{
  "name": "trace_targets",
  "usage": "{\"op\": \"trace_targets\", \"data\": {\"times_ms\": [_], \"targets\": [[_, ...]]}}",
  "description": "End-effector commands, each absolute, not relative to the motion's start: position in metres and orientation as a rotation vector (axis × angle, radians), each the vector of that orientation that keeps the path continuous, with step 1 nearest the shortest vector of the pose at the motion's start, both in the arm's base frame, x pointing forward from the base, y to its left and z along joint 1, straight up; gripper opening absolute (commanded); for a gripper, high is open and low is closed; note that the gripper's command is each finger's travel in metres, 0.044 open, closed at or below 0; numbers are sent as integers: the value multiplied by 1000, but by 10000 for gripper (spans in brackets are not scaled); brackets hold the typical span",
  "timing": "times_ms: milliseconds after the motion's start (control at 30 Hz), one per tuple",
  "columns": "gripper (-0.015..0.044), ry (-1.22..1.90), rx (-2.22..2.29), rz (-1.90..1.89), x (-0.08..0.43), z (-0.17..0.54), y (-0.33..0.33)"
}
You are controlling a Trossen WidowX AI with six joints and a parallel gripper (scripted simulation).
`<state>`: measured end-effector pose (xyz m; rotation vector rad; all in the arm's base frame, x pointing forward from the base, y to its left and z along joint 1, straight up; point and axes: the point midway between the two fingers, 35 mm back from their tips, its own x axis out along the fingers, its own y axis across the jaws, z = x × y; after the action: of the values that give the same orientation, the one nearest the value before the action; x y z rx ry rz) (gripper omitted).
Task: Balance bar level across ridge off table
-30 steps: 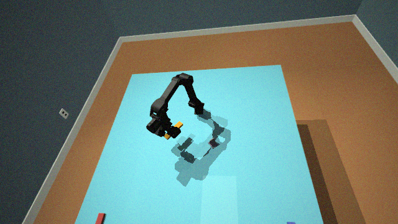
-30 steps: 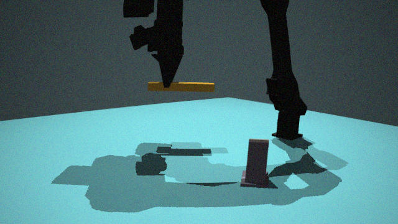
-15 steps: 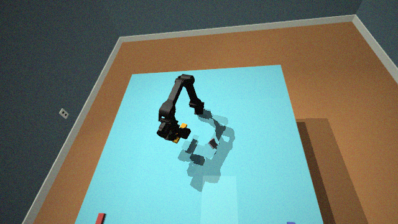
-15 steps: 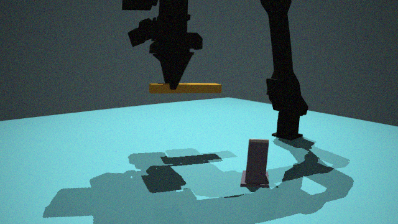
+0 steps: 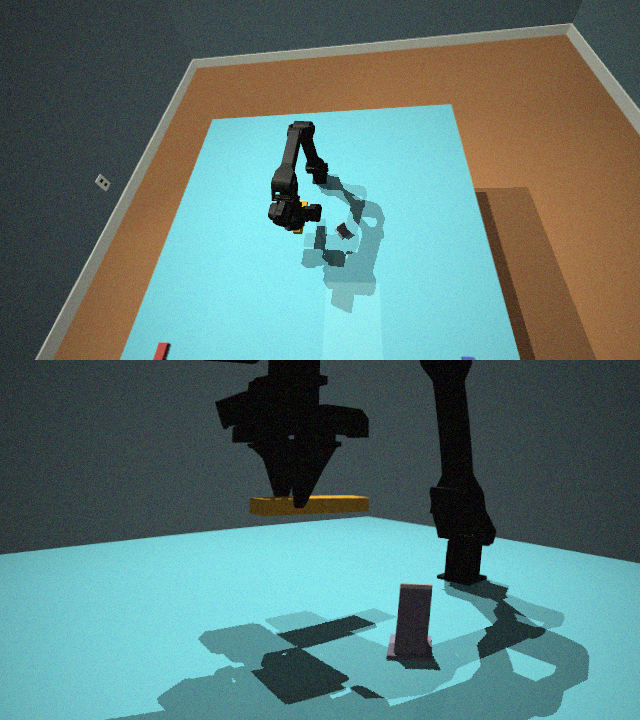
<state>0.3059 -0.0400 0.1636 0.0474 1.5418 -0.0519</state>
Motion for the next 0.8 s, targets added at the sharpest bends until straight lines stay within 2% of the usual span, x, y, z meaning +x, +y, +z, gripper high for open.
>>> {"op": "trace_targets", "data": {"times_ms": [0,767], "targets": [[0,1546,-19,15,309,163,-24],[0,1520,-331,330,313,164,64]]}}
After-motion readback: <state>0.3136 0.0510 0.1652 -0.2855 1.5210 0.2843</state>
